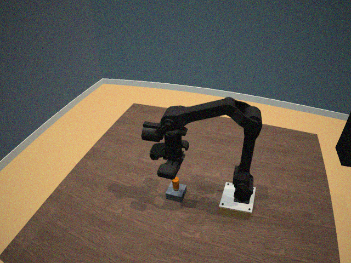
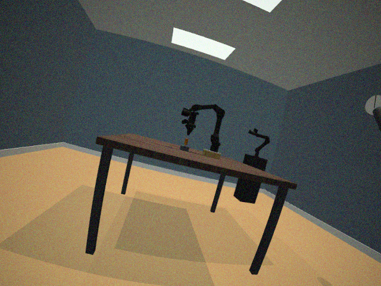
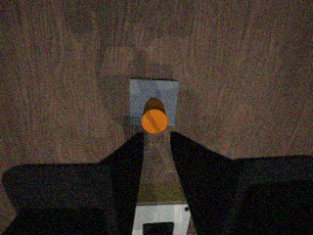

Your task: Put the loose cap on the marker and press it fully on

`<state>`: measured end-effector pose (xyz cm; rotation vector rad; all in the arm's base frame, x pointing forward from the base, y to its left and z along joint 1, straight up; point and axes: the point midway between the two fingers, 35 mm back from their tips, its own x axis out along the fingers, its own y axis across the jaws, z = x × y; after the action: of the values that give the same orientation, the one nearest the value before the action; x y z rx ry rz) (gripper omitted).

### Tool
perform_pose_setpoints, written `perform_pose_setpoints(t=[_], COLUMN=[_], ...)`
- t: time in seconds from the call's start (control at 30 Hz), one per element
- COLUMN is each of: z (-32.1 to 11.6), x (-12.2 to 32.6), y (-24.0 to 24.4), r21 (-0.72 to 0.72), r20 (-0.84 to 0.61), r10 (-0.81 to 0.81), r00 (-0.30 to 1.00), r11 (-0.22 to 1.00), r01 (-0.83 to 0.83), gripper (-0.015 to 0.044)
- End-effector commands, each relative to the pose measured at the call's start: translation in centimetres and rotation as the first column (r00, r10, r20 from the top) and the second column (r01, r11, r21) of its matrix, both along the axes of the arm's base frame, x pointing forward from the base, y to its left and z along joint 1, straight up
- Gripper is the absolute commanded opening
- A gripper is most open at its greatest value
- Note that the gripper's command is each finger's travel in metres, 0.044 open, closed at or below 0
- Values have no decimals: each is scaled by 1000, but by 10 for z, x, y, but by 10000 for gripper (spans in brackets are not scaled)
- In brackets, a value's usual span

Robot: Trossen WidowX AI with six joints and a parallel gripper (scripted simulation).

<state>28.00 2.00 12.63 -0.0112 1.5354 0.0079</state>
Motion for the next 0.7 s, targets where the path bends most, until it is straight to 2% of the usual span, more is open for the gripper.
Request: perform_pose_setpoints(t=[0.0, 0.03, 0.67], z=[-2, -2, -15], x=[0, 0, 0], y=[0, 0, 0], r21=[-1, -1, -1], r20=[-3, -3, -3], r10=[-32, -32, -32], r00=[999, 999, 999], r11=[999, 999, 999], r01=[32, 32, 32], gripper=[20, 0, 0])
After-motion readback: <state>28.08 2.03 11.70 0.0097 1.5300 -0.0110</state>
